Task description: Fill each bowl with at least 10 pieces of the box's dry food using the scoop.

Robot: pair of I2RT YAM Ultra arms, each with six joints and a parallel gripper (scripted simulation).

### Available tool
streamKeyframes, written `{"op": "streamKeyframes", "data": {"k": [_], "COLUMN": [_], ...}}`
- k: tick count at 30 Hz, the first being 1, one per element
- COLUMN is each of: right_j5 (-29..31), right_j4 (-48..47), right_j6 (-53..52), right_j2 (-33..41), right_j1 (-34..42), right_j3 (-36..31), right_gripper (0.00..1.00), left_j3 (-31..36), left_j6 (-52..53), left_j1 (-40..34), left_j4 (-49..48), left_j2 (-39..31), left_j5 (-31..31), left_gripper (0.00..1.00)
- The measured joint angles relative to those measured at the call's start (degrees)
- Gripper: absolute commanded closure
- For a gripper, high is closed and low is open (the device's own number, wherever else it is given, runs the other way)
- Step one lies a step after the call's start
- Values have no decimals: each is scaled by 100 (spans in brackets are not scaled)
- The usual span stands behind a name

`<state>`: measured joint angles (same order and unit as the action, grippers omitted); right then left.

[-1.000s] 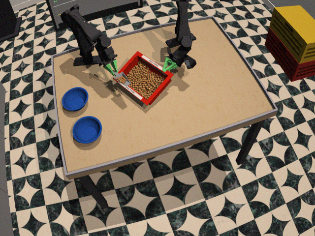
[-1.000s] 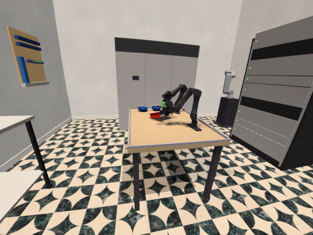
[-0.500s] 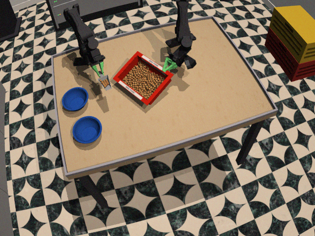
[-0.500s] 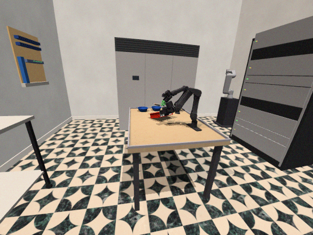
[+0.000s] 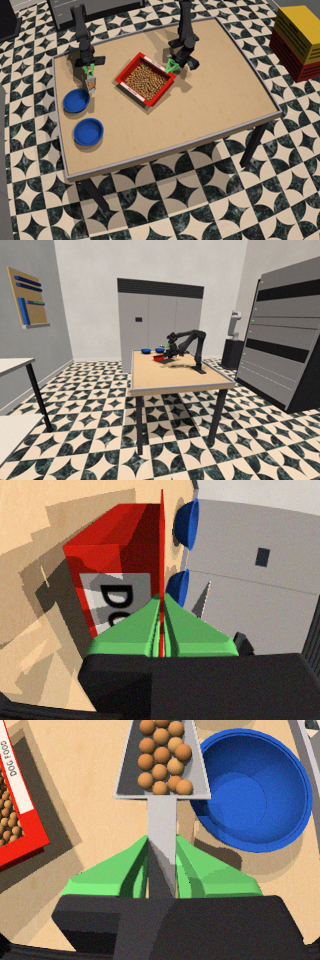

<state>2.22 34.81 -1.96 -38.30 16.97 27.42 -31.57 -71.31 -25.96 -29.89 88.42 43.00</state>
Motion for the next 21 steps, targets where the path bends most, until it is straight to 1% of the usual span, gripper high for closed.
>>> {"op": "streamKeyframes", "data": {"k": [7, 17, 21], "right_j5": [-111, -249, -321], "right_j4": [503, 1349, 1523], "right_j6": [98, 232, 310], "right_j2": [538, 1598, 1812], "right_j1": [-647, -1853, -2151], "right_j3": [-131, -457, -479], "right_gripper": [100, 100, 100], "left_j3": [0, 0, 0], "left_j6": [0, 0, 0], "left_j1": [0, 0, 0], "left_j4": [0, 0, 0], "left_j2": [0, 0, 0], "left_j5": [0, 0, 0], "left_gripper": [100, 100, 100]}}
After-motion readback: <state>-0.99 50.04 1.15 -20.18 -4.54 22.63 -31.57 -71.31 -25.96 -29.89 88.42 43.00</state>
